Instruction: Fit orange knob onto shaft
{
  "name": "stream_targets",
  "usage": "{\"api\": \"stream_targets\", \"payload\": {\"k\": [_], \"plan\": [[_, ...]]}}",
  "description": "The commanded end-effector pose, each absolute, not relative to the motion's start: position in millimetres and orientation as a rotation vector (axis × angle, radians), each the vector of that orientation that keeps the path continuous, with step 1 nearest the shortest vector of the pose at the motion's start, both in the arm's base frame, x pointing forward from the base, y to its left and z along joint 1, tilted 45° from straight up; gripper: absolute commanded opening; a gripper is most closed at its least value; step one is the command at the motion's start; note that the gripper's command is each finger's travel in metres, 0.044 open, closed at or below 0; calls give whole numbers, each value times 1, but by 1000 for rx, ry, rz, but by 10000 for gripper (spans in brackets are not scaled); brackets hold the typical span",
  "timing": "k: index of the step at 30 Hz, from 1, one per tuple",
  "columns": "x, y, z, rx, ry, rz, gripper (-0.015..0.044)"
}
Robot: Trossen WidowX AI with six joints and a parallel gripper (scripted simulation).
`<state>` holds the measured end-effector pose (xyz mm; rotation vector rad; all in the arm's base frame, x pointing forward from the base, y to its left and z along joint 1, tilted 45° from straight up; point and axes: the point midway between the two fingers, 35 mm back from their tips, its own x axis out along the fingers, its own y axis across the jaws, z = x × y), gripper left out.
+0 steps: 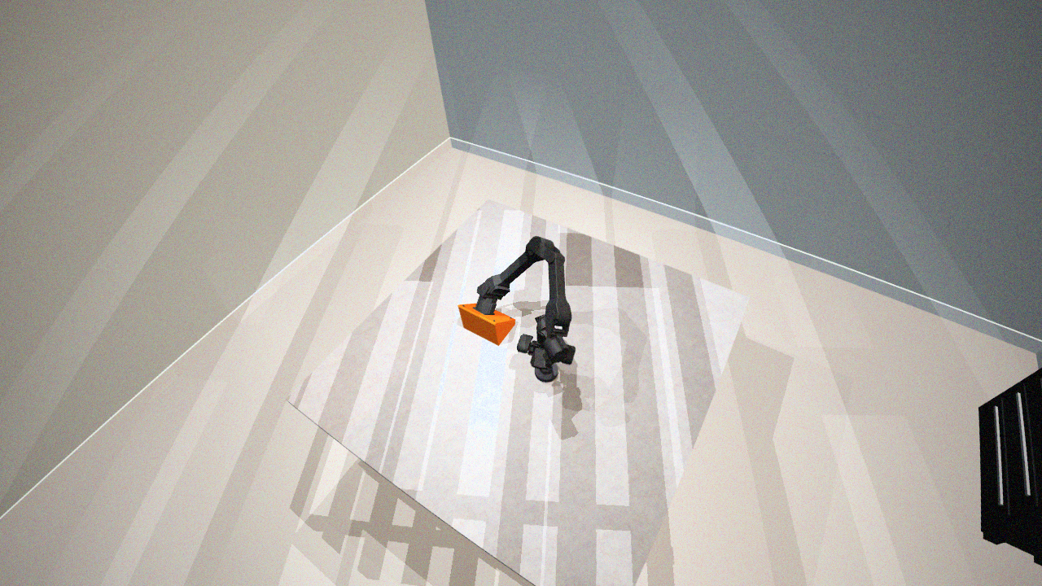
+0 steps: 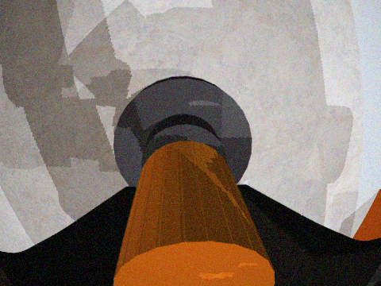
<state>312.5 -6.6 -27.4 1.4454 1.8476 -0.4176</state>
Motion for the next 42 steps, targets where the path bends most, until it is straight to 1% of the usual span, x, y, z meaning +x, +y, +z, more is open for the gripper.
{"api": "stream_targets", "payload": {"k": [1,11,18,42], "plan": [[312,-6,-28,1449,1847,-420,0],[313,-10,-24,1454,1847,-429,0],[315,-11,-25,1586,1846,-629,0],[314,-8,-24,1586,1846,-629,0]]}}
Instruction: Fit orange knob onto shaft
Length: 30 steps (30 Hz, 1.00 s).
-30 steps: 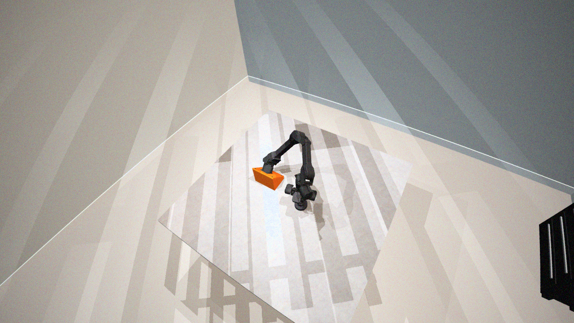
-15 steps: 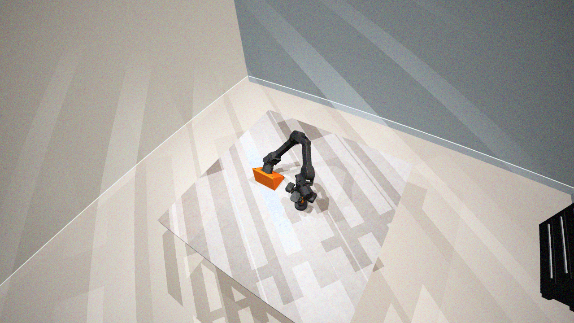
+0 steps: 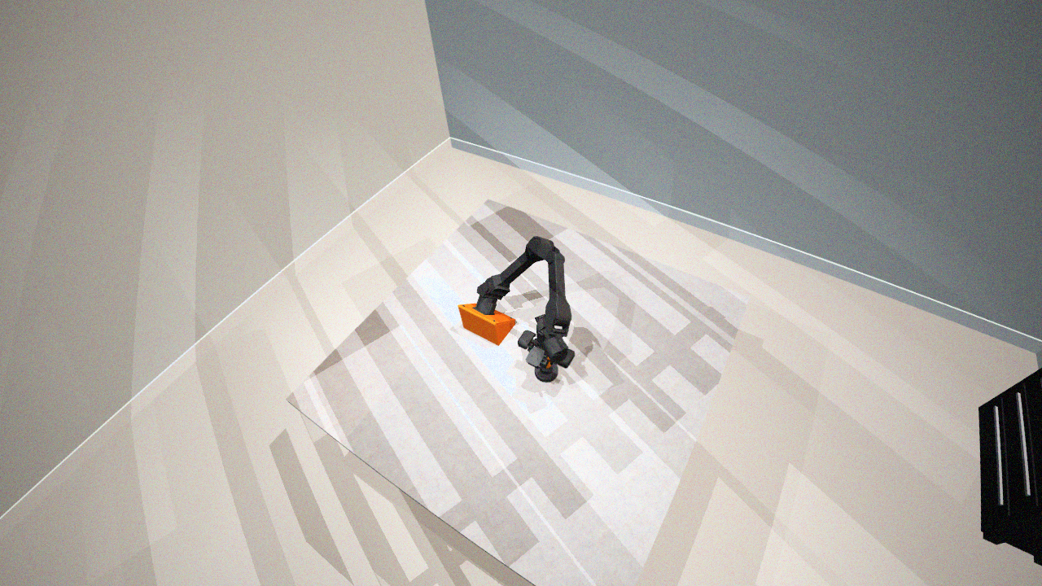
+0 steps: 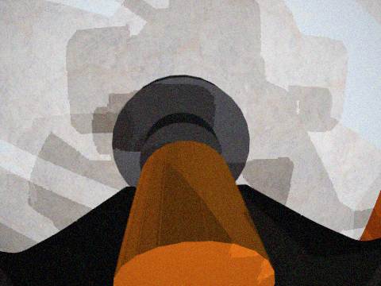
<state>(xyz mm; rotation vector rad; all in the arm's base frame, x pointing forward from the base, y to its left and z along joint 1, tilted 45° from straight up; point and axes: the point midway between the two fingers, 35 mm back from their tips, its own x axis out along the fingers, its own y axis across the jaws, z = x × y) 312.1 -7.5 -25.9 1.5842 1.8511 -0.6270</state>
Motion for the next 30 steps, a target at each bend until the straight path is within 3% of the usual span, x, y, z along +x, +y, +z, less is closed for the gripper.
{"api": "stream_targets", "payload": {"k": [1,30], "plan": [[314,-8,-24,1586,1846,-629,0],[313,-6,-27,1586,1846,-629,0]]}}
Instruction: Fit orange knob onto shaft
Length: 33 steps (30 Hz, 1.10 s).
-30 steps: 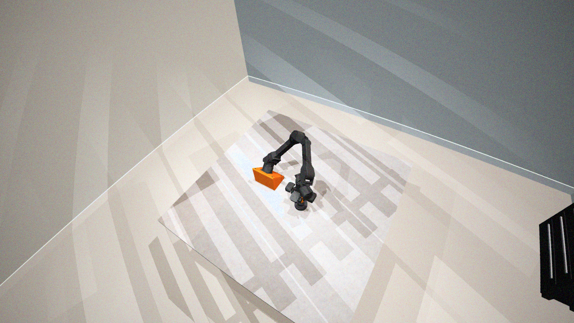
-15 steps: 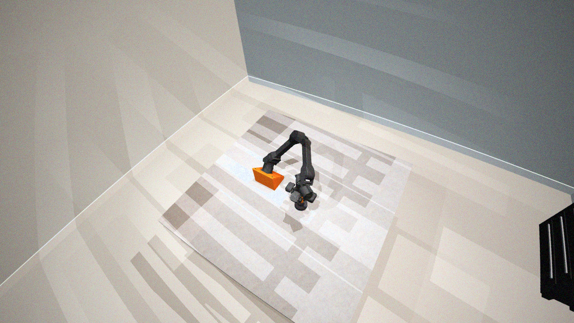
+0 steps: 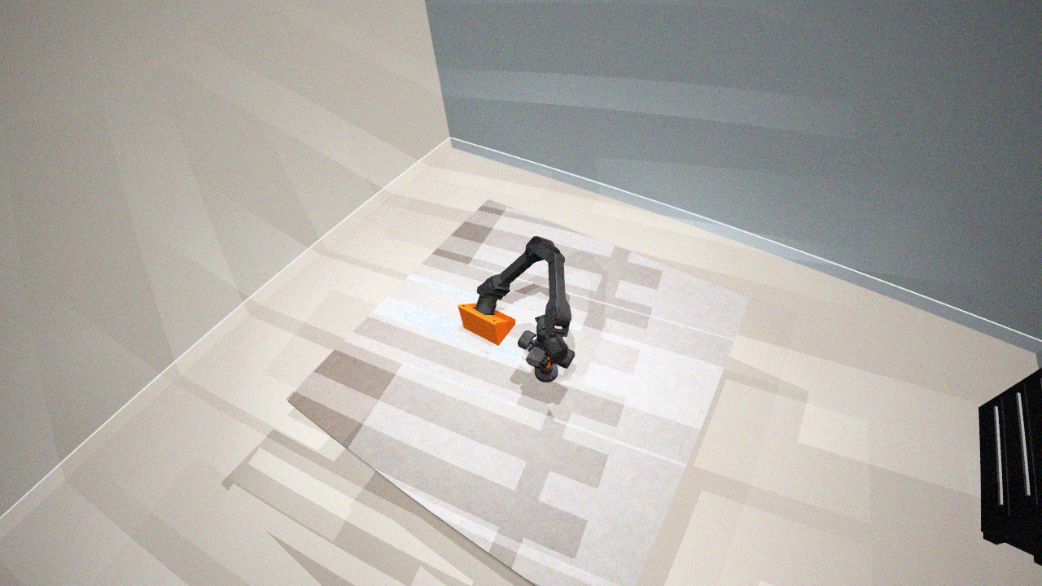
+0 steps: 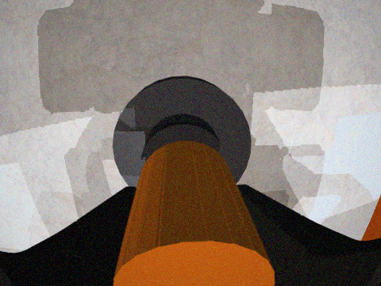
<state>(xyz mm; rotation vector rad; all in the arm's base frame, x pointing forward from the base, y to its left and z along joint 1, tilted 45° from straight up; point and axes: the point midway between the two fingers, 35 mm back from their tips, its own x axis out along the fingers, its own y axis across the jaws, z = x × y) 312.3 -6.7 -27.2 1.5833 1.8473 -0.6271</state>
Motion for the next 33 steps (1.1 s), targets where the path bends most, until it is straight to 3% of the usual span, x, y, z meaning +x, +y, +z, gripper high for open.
{"api": "stream_targets", "payload": {"k": [1,33], "plan": [[313,-6,-27,1586,1846,-629,0],[313,-9,-26,1718,1829,-846,0]]}}
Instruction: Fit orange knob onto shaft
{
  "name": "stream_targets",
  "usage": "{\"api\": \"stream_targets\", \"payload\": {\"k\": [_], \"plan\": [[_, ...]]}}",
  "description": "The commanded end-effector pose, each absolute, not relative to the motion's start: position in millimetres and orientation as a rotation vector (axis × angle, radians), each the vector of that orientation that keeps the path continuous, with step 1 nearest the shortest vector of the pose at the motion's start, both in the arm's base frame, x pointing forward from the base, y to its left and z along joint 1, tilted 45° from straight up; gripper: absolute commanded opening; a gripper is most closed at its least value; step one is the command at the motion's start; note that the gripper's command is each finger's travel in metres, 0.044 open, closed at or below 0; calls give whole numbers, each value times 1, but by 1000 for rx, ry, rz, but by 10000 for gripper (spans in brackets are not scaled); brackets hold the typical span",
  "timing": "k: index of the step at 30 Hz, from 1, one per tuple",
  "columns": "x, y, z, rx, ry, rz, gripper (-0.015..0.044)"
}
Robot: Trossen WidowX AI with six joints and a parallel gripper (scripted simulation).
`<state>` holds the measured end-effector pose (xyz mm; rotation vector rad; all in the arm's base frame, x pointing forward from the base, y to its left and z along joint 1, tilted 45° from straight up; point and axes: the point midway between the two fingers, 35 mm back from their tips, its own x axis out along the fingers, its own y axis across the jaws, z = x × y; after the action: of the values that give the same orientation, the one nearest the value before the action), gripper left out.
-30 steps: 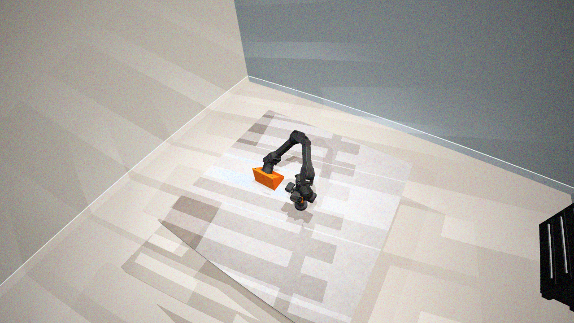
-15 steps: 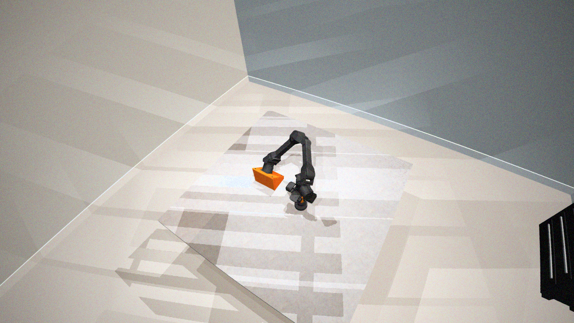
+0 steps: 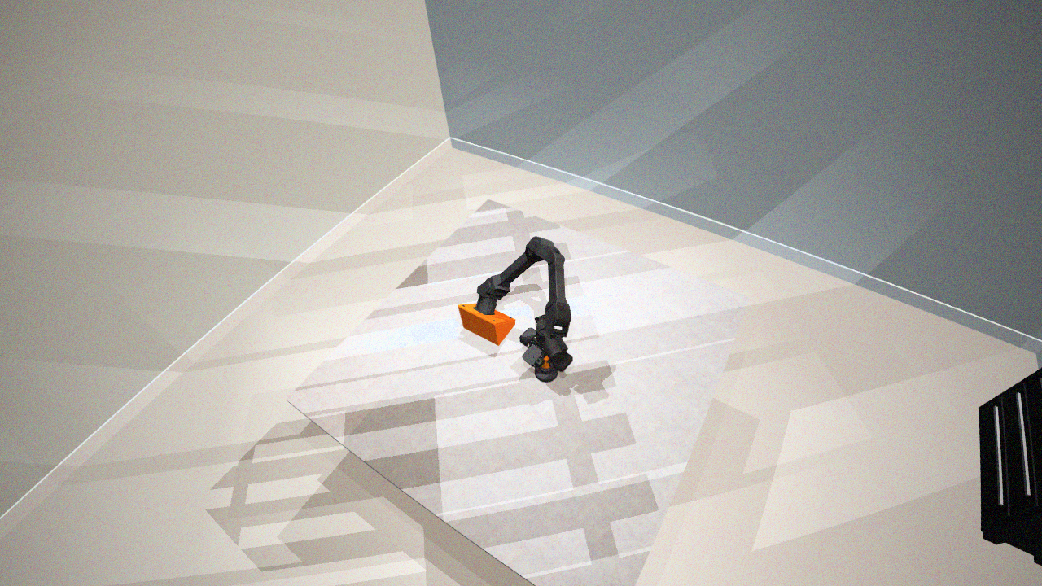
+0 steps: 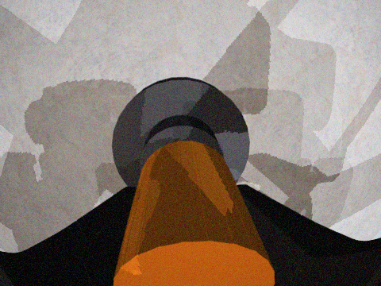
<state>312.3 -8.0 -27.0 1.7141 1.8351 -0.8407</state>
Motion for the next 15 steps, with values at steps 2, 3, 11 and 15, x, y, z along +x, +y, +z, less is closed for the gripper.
{"api": "stream_targets", "payload": {"k": [2,3,11,15], "plan": [[313,-9,-25,1718,1829,-846,0],[314,-9,-25,1718,1829,-846,0],[314,-6,-26,1718,1829,-846,0],[314,-6,-27,1718,1829,-846,0]]}}
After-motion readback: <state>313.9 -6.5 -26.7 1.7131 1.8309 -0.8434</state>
